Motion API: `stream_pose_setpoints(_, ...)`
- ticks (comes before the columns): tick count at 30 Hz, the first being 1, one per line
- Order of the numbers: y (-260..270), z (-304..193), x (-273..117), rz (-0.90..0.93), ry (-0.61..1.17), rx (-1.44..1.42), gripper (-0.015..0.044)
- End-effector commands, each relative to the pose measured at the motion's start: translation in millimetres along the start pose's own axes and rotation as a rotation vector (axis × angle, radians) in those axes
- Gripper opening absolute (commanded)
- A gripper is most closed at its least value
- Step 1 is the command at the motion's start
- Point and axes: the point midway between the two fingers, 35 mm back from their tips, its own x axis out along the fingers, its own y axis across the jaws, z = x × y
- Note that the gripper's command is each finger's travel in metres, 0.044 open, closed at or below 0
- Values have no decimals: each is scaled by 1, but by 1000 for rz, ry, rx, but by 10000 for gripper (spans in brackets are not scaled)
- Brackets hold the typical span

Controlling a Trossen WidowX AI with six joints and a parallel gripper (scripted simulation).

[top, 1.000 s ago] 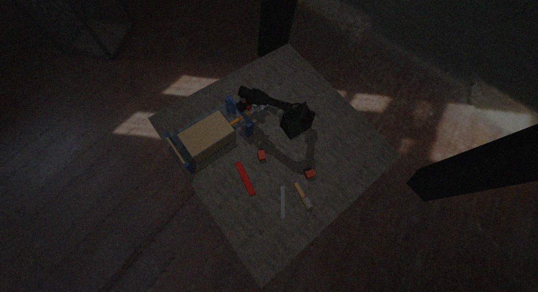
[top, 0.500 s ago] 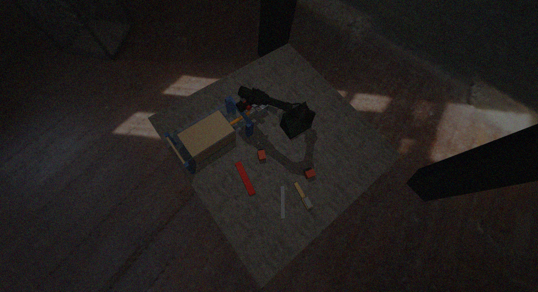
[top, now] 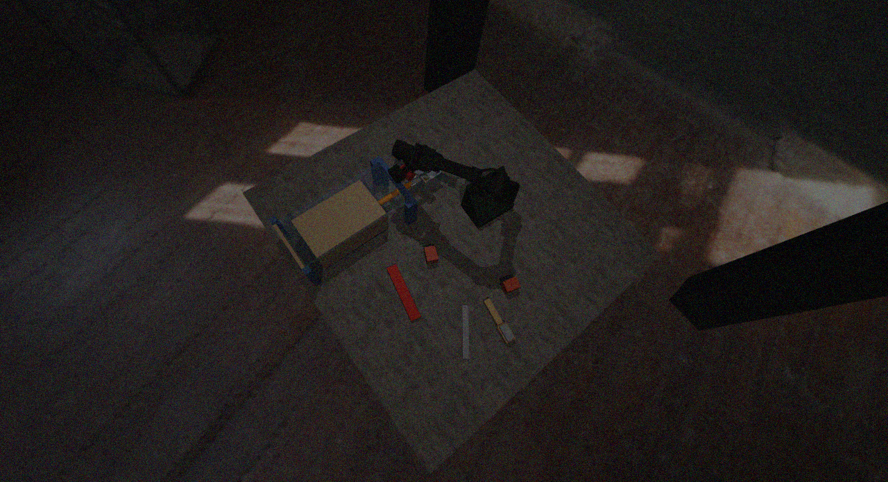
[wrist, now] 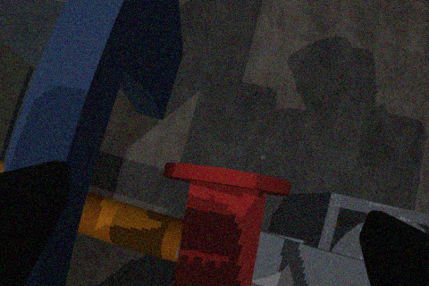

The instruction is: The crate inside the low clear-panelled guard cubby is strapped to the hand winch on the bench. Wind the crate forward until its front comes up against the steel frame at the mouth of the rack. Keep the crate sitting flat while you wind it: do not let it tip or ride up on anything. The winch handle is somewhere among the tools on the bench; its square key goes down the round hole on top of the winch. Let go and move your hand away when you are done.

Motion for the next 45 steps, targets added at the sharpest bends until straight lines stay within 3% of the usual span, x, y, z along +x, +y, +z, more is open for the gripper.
stream_pose_setpoints(1,2,-15,21,-25,41,-20,440)
stream_pose_setpoints(3,2,-15,21,-25,41,-20,440)
stream_pose_setpoints(4,0,0,0,0,0,0,414)
stream_pose_setpoints(19,0,0,0,0,0,0,20)
stream_pose_setpoints(45,3,-19,19,-25,42,-20,0)
